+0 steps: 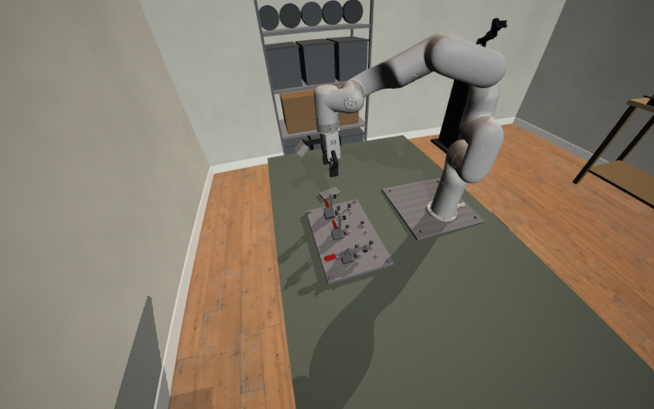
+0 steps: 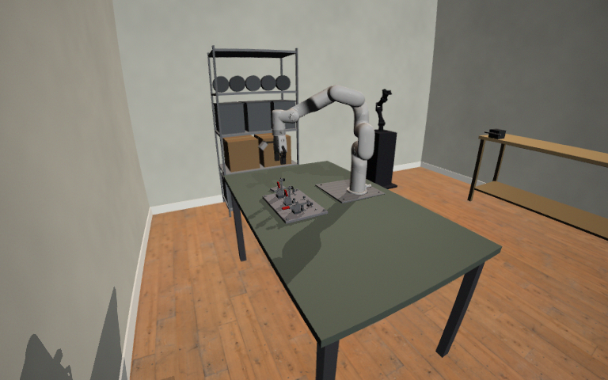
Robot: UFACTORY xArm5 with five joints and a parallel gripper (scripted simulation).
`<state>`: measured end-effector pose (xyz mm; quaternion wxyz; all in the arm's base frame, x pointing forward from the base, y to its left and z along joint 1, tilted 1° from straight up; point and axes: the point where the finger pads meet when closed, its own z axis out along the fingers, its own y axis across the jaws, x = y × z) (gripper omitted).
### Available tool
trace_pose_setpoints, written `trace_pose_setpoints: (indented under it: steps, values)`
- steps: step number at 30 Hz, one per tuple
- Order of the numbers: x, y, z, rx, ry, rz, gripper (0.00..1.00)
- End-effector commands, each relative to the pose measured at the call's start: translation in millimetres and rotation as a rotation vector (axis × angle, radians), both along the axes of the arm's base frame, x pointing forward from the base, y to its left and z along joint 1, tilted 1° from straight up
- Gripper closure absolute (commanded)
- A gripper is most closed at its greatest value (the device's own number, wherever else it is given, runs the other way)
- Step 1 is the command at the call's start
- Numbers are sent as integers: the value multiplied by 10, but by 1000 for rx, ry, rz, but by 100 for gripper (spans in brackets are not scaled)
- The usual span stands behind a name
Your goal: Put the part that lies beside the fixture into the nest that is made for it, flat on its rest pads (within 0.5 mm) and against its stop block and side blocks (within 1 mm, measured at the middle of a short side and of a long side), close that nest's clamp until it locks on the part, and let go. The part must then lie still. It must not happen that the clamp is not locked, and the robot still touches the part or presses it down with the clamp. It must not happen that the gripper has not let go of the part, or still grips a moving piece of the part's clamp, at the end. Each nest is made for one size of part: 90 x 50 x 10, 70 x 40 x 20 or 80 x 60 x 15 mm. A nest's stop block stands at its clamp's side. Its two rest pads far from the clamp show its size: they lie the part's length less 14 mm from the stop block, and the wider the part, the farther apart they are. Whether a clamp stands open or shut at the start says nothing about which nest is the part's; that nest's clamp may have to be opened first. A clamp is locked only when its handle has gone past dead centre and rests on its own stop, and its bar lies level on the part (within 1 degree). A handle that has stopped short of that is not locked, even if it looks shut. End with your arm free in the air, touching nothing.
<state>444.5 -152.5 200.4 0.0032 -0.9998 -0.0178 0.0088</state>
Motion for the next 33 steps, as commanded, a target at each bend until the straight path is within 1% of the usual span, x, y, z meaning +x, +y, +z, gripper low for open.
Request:
trace_pose_setpoints:
  steps: [1, 8, 14, 22, 33]
  values:
    - [-15, -268, 18, 0, -4, 4, 0]
    - [-83, -707, 25, 0, -6, 4, 0]
    - [-118, -929, 28, 0, -7, 4, 0]
    - [-129, -1004, 30, 0, -7, 4, 0]
    - [-130, -1007, 30, 0, -7, 4, 0]
